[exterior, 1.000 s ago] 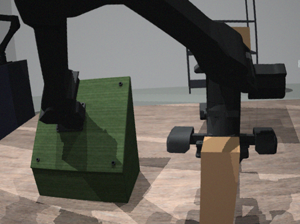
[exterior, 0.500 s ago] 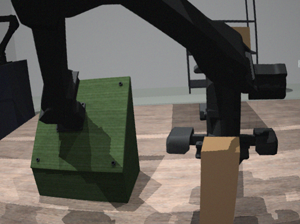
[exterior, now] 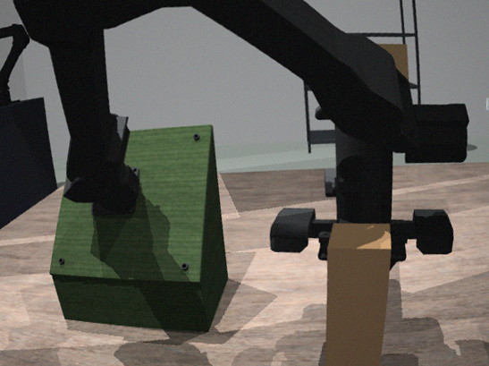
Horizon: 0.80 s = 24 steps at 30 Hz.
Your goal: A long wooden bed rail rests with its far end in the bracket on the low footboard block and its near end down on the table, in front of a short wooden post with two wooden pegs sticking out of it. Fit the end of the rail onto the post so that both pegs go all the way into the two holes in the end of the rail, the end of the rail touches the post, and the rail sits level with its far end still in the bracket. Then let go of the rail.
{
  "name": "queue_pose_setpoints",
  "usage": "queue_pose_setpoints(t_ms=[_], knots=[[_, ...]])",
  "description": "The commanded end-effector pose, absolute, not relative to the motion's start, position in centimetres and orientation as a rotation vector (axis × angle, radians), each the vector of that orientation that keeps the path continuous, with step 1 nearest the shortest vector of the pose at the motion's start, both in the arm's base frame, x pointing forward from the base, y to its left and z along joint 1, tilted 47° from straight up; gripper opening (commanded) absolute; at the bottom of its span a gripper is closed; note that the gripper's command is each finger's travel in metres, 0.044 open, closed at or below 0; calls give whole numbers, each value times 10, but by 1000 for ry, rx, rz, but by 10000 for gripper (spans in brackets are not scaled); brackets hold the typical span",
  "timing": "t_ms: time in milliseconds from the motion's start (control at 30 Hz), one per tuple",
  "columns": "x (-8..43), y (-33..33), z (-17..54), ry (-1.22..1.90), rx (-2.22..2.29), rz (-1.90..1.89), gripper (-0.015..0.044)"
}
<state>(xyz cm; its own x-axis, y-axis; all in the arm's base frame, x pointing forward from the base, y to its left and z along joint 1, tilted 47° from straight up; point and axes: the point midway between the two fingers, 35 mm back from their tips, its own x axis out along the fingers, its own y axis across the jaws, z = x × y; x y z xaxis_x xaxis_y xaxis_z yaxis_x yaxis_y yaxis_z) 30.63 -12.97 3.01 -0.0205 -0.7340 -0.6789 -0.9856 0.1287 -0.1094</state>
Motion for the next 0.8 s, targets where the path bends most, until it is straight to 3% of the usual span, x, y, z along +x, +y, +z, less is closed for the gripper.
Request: queue_pose_setpoints(t_ms=[0, 767], knots=[[306, -131, 34, 1808, -1663, 535, 0], [306, -134, 35, 1808, -1663, 535, 0]])
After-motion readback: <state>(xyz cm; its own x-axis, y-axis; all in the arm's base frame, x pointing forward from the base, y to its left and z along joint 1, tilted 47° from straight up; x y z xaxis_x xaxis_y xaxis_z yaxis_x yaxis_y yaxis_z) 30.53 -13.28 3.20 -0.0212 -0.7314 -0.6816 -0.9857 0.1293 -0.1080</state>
